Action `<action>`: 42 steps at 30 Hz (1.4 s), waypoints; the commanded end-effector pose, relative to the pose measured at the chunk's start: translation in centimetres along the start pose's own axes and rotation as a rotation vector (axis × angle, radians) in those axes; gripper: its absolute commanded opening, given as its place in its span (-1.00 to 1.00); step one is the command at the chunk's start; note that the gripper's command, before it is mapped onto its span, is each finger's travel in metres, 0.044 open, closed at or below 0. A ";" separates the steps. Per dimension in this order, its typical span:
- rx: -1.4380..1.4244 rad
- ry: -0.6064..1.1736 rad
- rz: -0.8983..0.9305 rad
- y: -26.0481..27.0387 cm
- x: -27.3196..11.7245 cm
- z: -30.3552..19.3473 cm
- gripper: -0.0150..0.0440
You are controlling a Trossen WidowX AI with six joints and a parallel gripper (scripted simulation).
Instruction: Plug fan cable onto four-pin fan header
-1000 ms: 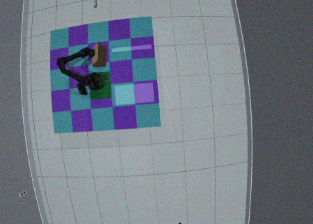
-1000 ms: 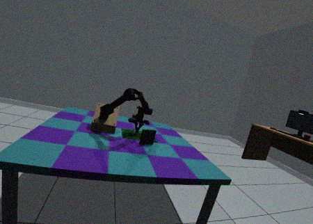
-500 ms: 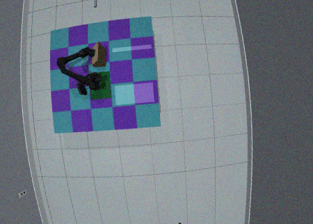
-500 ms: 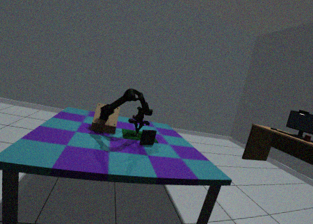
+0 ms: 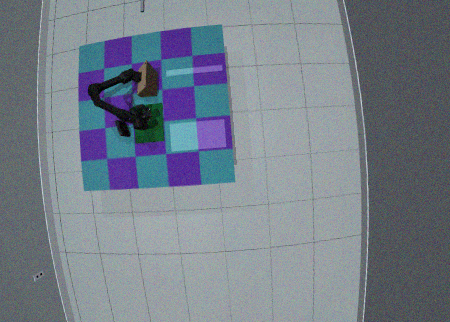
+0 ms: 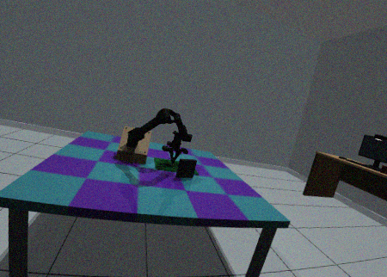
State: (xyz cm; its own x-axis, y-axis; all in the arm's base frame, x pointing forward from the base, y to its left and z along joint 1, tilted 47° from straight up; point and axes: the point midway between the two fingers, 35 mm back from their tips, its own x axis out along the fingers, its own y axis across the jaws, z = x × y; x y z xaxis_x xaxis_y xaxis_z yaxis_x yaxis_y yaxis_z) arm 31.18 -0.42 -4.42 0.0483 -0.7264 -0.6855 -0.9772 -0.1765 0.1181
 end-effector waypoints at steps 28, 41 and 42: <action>-0.002 0.003 -0.003 0.0 1.4 0.0 -0.14; -0.003 0.003 -0.002 0.0 -3.8 0.1 0.39; -0.003 0.004 -0.001 0.0 -4.2 0.1 0.39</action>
State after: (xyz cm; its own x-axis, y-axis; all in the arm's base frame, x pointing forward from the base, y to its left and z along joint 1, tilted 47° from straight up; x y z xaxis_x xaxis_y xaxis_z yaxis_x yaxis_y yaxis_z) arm 30.92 0.53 -3.52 0.0373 -0.7342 -0.6779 -0.9754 -0.1743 0.1351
